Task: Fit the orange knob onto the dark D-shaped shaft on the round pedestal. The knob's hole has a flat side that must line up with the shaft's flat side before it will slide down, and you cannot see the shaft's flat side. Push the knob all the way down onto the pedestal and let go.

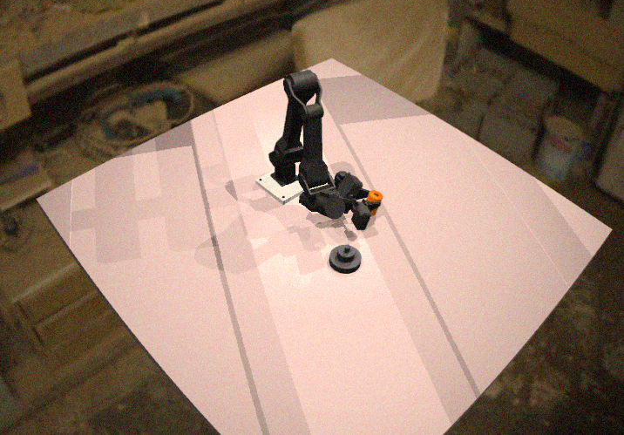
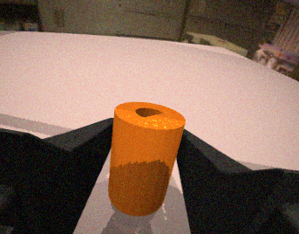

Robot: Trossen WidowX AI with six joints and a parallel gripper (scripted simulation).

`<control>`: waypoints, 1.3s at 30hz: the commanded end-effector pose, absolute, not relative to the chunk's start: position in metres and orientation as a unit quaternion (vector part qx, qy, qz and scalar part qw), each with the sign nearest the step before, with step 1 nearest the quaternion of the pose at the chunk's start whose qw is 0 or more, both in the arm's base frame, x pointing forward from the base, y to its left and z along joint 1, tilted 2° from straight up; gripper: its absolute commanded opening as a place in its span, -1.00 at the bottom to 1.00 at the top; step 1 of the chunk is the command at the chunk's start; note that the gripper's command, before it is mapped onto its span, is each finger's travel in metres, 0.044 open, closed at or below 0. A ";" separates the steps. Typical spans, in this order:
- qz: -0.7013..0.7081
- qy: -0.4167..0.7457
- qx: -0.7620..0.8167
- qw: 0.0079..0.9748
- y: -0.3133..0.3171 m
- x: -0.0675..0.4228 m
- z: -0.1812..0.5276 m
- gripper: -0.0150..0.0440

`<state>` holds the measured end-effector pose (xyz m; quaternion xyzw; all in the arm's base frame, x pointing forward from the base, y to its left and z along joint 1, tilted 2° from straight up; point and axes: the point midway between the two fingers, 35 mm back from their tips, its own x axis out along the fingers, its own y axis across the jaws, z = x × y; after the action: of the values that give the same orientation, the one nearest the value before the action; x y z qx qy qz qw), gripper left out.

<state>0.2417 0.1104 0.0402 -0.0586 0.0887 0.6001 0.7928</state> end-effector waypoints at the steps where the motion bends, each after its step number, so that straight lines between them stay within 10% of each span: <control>1: 0.600 0.089 -0.059 0.793 0.110 0.242 0.040 0.20; 27: 0.600 0.089 -0.059 0.793 0.110 0.242 0.040 0.39; 34: 0.600 0.089 -0.059 0.793 0.110 0.242 0.040 1.00; 39: 0.600 0.089 -0.059 0.793 0.110 0.242 0.040 1.00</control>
<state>0.2419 0.1102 0.0400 -0.0613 0.0880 0.5998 0.7929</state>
